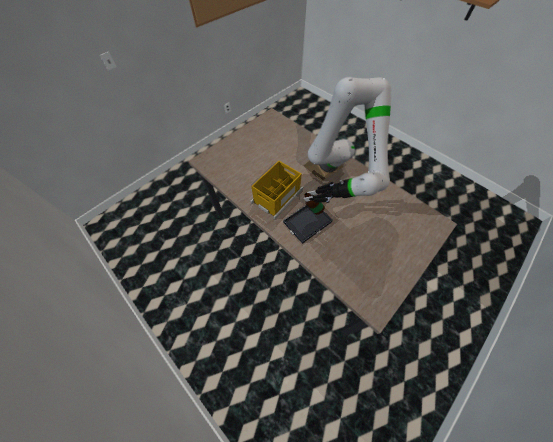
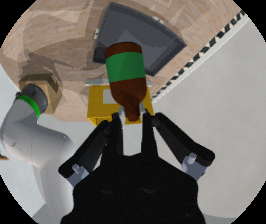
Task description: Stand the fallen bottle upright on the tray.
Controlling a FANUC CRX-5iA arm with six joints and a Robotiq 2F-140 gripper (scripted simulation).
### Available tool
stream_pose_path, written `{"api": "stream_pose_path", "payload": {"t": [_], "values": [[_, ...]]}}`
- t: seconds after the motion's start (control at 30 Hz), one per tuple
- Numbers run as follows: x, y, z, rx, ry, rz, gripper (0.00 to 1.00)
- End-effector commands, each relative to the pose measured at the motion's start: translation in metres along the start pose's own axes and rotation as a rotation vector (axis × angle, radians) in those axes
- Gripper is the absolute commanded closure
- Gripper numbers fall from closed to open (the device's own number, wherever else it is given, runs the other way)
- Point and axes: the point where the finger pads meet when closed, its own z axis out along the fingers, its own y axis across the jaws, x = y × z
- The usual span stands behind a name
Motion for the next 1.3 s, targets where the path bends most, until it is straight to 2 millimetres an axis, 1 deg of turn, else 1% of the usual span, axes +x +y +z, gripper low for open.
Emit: {"api": "stream_pose_path", "payload": {"t": [0.0, 0.8, 1.27], "values": [[-0.0001, 0.0001, -0.0001, 0.000, 0.000, 0.000, 1.00], [0.0001, -0.0001, 0.0002, 0.001, -0.010, 0.000, 1.00], [0.0015, -0.0007, 0.0009, 0.007, -0.090, 0.000, 1.00]]}}
